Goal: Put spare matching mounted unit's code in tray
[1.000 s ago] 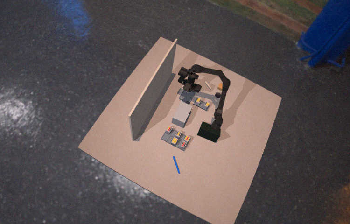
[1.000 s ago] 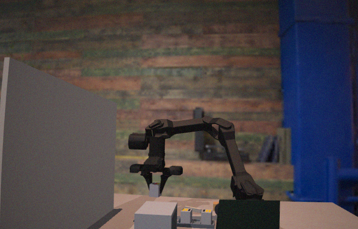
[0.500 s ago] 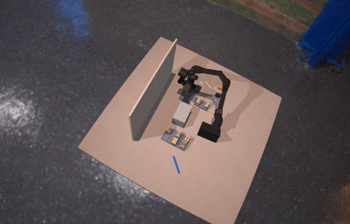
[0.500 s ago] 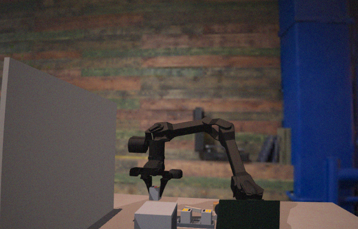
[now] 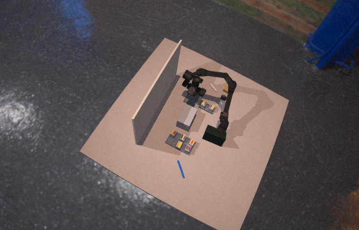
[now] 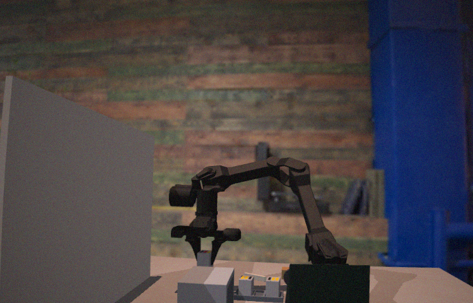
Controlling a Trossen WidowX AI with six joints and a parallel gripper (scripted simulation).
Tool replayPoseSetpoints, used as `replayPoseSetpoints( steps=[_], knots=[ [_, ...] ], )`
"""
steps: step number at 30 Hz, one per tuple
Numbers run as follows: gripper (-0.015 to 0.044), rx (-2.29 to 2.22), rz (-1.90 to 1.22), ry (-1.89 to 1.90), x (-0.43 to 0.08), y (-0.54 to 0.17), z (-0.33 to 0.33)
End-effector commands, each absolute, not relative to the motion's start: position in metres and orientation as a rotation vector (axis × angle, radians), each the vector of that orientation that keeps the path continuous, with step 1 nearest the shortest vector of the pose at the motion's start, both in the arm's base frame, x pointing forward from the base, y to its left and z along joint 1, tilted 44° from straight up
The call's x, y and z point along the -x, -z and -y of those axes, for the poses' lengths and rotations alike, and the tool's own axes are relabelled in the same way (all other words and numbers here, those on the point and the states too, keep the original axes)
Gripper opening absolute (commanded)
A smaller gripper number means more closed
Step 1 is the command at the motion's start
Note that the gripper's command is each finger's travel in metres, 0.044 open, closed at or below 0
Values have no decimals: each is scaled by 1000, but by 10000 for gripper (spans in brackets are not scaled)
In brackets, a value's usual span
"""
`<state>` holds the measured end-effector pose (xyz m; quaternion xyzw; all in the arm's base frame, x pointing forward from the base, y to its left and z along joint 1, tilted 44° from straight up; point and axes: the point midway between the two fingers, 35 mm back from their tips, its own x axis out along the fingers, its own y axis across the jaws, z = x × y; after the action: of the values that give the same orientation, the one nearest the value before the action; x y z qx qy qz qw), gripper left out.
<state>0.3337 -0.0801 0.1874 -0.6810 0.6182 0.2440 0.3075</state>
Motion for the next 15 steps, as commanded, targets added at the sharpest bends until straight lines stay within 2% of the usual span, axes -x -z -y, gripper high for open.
replayPoseSetpoints(
  steps=[1,15],
  knots=[
    [0,1803,-1629,-654,-334,-185,81],
    [0,1802,-1630,-655,-335,-177,89]
  ],
)
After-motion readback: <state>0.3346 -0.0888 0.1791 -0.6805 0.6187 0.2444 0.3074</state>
